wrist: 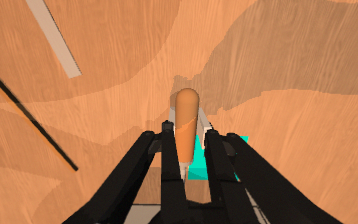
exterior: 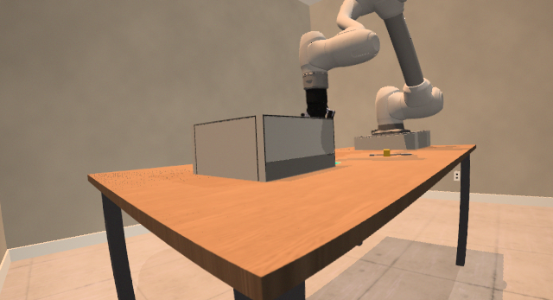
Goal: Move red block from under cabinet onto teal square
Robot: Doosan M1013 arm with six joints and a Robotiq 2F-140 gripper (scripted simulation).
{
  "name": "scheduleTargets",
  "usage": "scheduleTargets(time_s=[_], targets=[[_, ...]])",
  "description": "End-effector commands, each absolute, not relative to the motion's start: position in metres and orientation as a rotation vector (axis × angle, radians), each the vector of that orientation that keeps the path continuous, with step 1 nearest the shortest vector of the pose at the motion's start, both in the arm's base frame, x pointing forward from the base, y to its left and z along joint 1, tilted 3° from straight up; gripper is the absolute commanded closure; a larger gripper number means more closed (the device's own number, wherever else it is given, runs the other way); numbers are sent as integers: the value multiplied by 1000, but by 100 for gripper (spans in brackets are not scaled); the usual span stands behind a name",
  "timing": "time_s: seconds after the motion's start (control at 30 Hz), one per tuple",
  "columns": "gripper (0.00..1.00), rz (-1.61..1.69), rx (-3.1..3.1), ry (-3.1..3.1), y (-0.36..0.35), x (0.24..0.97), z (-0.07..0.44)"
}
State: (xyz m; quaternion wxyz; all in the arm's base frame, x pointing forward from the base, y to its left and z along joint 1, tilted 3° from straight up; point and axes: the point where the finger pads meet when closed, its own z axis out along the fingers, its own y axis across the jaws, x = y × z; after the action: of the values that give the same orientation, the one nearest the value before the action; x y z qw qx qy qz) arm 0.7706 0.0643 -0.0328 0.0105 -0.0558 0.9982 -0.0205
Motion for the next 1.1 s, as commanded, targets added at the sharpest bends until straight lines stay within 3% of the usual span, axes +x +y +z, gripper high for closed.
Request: scheduleTargets(time_s=[0.0,1.07], targets=[[100,-64,-174,3115,64,768,-33],[100,-64,-175,3115,55,690,-34]])
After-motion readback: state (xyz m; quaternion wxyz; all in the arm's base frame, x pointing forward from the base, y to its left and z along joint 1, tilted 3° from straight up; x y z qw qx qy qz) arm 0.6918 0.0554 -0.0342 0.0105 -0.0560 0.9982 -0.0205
